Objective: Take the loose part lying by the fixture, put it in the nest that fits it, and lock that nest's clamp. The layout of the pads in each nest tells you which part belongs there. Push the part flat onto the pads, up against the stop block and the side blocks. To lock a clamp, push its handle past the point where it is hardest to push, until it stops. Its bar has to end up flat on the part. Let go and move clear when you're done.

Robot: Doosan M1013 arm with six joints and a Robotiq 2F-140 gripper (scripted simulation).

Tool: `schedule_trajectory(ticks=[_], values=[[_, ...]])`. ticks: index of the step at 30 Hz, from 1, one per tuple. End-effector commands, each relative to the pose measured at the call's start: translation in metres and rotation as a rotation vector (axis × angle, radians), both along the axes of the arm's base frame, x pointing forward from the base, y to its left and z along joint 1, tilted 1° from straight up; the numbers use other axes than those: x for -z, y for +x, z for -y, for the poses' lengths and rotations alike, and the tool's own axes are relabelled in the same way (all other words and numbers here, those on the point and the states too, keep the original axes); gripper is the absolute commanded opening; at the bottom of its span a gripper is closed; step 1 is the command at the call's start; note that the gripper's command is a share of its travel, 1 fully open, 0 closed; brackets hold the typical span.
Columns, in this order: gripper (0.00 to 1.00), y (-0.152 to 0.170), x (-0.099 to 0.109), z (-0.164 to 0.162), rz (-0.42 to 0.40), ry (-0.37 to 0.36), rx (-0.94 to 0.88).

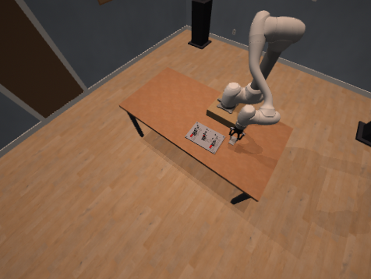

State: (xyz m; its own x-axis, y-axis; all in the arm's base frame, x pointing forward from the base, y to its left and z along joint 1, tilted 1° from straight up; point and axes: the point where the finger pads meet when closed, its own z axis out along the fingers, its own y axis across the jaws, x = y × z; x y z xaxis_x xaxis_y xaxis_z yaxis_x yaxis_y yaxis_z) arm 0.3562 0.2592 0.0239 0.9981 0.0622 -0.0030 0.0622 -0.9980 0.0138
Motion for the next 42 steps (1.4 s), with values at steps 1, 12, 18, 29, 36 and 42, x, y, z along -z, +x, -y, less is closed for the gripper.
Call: schedule_trajectory(ticks=[1,12,18,29,36,42], values=[[0.1,0.0,0.0,0.0,0.0,0.0,0.0],[0.1,0.0,0.0,0.0,0.0,0.0,0.0],[0.1,0.001,0.0,0.008,0.0,0.0,0.0],[0.1,0.003,0.001,0.048,0.0,0.0,0.0],[0.1,0.007,0.002,0.098,0.0,0.0,0.0],[0.1,0.009,0.003,0.129,0.0,0.0,0.0]])
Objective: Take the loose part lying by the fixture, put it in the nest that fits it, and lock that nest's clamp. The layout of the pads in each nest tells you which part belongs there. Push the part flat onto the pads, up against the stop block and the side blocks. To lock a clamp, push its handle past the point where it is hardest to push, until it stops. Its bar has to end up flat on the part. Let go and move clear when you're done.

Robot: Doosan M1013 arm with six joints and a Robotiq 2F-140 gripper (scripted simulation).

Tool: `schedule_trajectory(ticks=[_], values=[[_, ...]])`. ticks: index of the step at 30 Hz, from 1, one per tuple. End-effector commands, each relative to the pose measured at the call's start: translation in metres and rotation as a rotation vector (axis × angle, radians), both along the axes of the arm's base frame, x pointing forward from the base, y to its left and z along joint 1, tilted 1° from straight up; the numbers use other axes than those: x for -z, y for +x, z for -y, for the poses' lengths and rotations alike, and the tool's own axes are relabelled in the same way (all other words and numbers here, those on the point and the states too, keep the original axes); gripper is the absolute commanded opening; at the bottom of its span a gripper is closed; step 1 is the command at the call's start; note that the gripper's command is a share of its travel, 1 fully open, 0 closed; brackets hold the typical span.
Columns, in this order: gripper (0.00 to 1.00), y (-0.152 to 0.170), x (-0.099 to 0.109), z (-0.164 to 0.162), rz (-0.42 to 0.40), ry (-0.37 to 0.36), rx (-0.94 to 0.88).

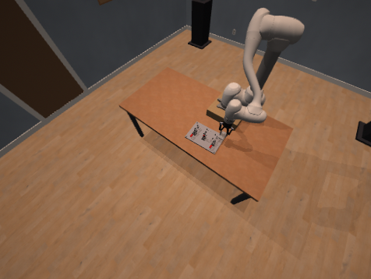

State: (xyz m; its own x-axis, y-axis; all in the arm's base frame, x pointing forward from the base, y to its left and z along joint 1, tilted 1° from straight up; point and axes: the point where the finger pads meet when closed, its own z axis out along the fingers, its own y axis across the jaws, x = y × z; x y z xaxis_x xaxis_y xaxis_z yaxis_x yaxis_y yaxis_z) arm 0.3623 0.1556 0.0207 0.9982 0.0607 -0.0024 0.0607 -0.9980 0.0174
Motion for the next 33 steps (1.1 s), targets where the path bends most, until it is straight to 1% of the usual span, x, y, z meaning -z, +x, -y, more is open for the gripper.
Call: schedule_trajectory(ticks=[1,12,14,19,24,33], values=[[0.1,0.003,0.0,0.033,-0.001,0.004,-0.001],[0.1,0.009,0.002,0.108,-0.001,0.004,-0.001],[0.1,0.009,0.002,0.108,-0.001,0.004,-0.001],[0.1,0.01,0.003,0.131,-0.001,0.004,-0.001],[0.1,0.011,0.003,0.145,-0.001,0.004,-0.001],[0.1,0.012,0.003,0.151,-0.001,0.004,-0.001]])
